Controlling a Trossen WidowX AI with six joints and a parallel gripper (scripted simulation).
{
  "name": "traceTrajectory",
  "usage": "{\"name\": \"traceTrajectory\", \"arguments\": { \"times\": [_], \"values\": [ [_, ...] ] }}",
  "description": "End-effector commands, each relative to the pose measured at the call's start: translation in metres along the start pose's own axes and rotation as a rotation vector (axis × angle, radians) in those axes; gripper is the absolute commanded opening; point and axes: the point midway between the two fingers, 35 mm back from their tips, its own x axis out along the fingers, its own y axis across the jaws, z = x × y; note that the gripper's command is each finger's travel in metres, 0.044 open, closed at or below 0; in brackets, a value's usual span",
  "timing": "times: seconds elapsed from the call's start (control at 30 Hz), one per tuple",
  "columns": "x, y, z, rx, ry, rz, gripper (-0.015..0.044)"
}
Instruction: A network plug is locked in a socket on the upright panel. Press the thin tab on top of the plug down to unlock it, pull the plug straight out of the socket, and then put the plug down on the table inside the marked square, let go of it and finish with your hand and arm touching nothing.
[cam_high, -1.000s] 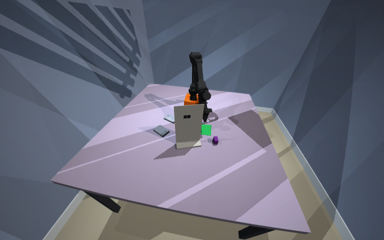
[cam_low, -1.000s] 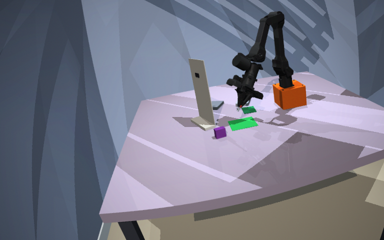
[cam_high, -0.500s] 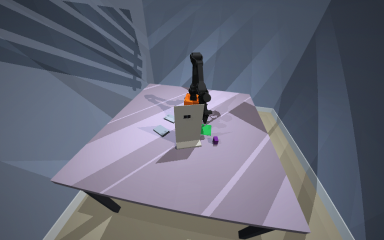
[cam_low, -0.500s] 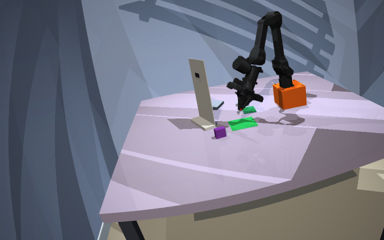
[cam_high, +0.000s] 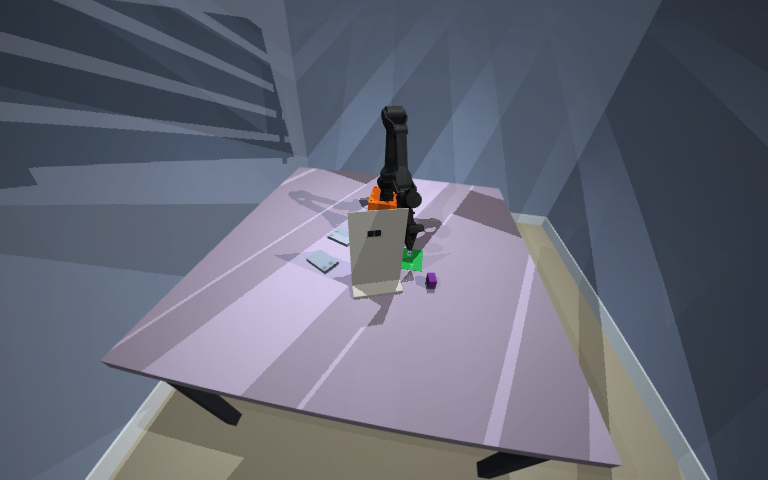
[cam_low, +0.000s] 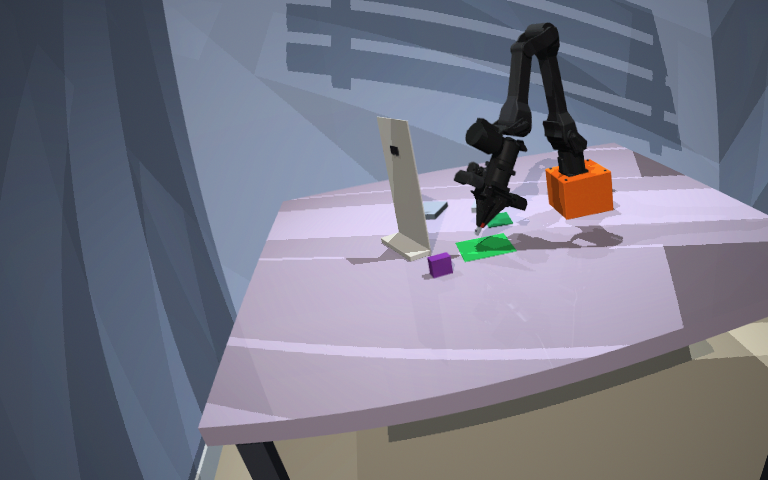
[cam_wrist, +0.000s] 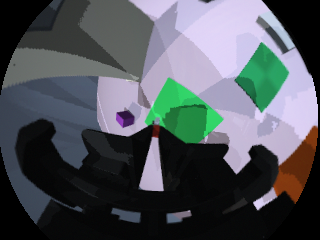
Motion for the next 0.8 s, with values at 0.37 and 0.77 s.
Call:
{"name": "traceTrajectory", "arguments": {
  "times": [0.37,0.77],
  "values": [
    [0.011,-0.009,0.001,-0.004,-0.004,-0.001,0.0],
    [0.019,-0.017,0.001,-0.004,-0.004,-0.001,0.0]
  ]
}}
